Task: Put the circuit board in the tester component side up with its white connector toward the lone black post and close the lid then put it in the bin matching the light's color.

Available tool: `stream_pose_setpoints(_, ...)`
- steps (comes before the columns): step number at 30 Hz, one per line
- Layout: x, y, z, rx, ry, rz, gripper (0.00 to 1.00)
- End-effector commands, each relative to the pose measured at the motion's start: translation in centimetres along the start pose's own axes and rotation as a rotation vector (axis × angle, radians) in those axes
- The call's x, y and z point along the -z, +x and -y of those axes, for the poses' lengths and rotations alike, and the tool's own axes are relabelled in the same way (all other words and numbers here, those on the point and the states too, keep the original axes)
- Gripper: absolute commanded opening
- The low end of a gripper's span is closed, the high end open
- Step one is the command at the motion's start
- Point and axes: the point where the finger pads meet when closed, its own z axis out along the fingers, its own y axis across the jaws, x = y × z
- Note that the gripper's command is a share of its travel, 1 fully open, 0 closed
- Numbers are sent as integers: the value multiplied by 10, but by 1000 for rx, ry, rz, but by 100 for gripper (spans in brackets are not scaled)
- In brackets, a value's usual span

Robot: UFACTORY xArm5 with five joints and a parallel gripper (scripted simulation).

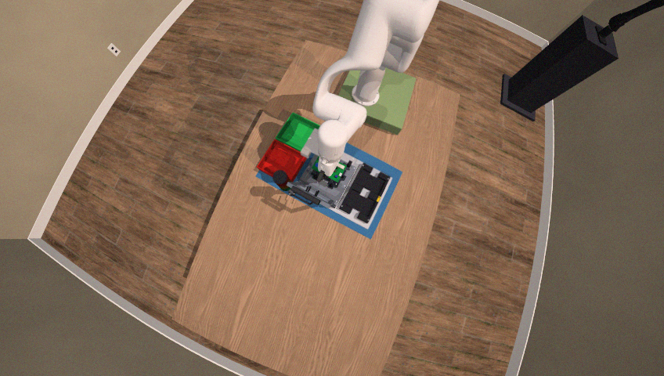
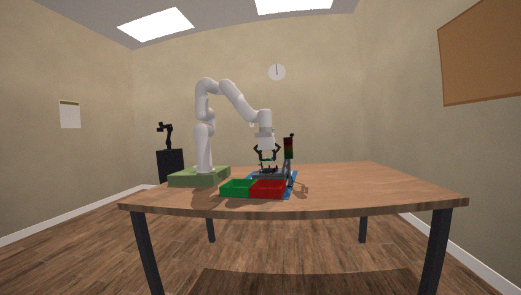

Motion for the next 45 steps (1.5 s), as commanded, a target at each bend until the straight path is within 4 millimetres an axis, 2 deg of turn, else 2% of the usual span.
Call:
stream_pose_setpoints(1,1,0,1,0,4,0,79)
stream_pose_setpoints(16,-3,0,1,0,4,0,79)
stream_pose_setpoints(45,-43,0,2,0,4,0,79)
